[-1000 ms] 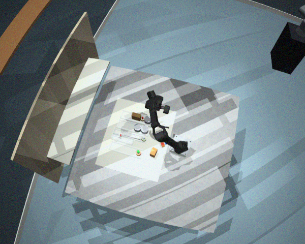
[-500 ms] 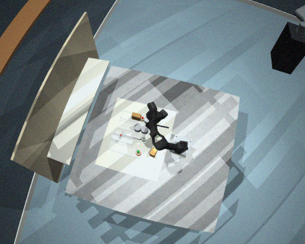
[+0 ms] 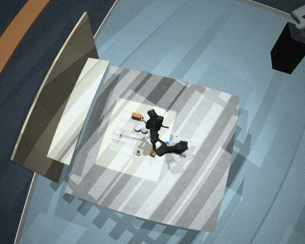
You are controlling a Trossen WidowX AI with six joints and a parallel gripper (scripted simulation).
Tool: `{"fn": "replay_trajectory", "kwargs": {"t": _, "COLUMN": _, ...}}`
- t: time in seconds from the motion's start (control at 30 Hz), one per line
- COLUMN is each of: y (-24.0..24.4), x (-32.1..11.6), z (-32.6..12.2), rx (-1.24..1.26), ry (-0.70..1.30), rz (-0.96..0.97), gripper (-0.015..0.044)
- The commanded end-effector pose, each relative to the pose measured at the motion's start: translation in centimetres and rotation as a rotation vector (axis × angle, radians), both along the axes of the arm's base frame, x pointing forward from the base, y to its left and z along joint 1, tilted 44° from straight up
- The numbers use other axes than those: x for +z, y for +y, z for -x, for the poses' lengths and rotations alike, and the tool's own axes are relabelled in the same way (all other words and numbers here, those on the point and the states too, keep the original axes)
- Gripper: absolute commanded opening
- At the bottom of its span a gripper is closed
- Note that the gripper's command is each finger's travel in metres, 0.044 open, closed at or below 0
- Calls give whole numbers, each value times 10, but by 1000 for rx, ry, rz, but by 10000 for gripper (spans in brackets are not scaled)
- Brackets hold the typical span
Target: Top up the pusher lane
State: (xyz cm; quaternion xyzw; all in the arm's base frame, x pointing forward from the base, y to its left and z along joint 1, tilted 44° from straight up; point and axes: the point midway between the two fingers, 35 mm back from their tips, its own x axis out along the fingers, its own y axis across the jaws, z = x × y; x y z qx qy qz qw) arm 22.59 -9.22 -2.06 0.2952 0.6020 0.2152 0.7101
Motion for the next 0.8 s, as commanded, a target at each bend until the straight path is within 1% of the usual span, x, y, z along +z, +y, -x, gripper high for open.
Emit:
{"fn": "replay_trajectory", "kwargs": {"t": 0.0, "y": 23, "x": -18, "z": -2, "rx": 8, "ry": 6, "rz": -14, "gripper": 440}}
{"fn": "replay_trajectory", "kwargs": {"t": 0.77, "y": 45, "x": -42, "z": -8, "rx": 8, "ry": 6, "rz": -15, "gripper": 440}}
